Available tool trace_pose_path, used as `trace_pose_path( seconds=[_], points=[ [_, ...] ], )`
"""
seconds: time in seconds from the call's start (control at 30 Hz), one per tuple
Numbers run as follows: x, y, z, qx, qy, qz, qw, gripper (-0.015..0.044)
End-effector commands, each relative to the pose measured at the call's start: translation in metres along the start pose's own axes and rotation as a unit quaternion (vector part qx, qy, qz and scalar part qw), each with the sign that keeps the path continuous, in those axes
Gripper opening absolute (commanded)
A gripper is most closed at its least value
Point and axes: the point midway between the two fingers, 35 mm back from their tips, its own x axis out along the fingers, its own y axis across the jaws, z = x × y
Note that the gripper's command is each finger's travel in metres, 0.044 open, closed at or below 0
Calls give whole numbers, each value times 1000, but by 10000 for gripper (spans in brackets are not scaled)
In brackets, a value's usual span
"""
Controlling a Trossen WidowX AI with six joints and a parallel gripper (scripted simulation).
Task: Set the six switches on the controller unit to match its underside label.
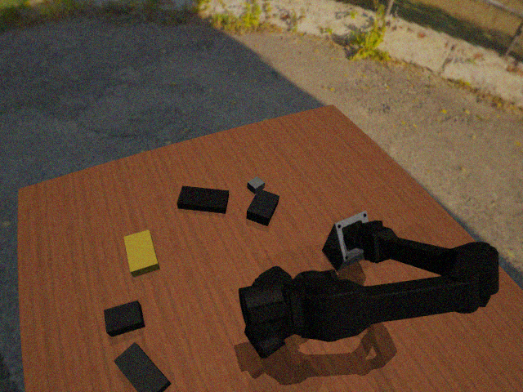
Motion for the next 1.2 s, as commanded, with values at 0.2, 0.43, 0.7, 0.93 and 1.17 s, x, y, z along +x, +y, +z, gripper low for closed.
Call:
trace_pose_path(
  seconds=[0.2, 0.43, 0.7, 0.93, 1.17],
  points=[
    [8, -2, -7, 3, 4, -6, 1000, 338],
    [11, -2, -12, 3, 4, -6, 1000, 338],
    [14, -2, -18, 3, 4, -6, 1000, 338],
    [17, -2, -22, 3, 4, -6, 1000, 338],
    [20, -2, -27, 3, 4, -6, 1000, 338]
  ],
)
